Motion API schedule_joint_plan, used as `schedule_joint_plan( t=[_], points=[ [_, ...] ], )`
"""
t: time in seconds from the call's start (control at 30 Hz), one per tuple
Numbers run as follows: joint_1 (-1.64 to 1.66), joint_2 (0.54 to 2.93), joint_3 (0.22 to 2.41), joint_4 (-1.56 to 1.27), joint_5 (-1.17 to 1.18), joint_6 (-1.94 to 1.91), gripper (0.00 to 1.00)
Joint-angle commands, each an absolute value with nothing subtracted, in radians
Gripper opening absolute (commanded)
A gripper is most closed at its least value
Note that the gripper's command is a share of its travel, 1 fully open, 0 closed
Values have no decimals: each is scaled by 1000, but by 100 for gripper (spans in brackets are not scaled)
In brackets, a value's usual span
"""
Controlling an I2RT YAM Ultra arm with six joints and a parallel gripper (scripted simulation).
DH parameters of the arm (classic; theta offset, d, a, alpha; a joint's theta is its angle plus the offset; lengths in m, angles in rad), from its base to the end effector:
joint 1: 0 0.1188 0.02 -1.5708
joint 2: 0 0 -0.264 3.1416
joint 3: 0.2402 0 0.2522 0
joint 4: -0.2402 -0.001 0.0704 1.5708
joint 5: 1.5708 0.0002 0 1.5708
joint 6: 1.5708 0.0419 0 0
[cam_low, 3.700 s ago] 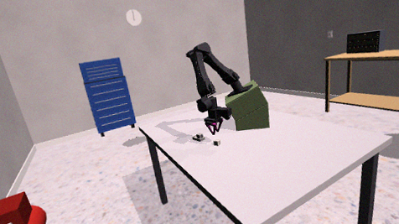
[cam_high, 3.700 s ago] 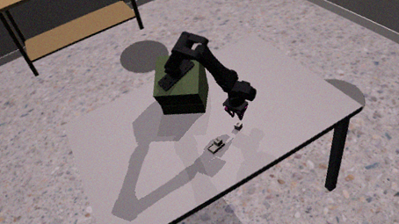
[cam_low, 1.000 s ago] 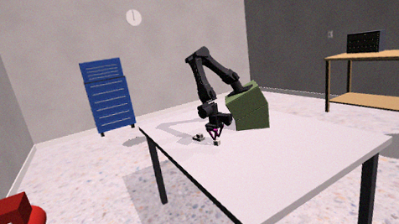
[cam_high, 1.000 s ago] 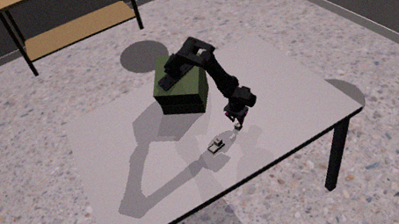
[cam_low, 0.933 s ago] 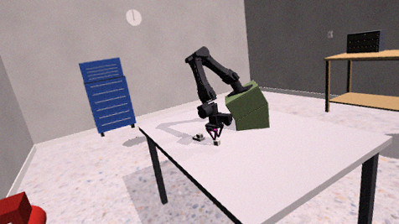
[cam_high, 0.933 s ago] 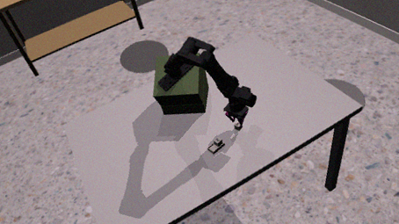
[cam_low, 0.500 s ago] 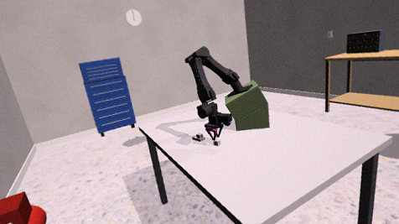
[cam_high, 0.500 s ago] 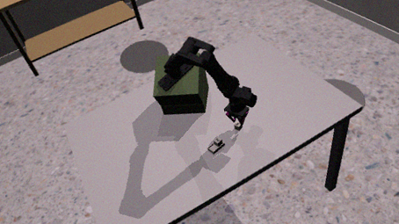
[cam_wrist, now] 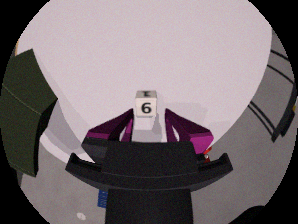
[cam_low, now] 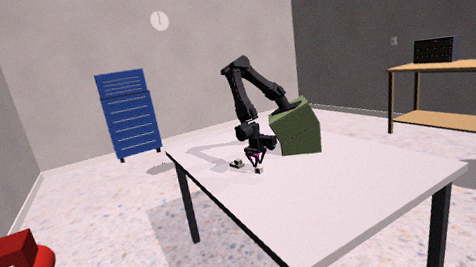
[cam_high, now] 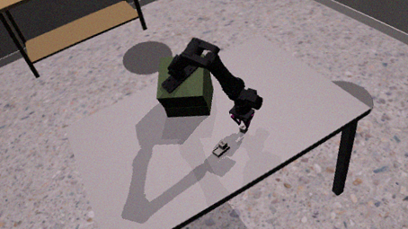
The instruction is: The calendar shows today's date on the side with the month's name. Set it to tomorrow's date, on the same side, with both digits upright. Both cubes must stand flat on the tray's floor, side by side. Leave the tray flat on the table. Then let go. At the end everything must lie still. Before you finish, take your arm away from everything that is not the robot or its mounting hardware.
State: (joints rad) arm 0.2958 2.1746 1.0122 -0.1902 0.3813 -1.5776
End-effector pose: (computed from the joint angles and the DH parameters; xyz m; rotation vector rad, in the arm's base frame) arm 0.3349 0.0868 0.0284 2.3910 -1.8375 0.6638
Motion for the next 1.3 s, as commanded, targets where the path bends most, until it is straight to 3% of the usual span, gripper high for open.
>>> schedule_joint_plan(
  t=[0.0,1.27],
  points=[
    [302,2170,1016,-196,374,-1577,45],
    [305,2165,997,-184,375,-1573,45]
  ],
)
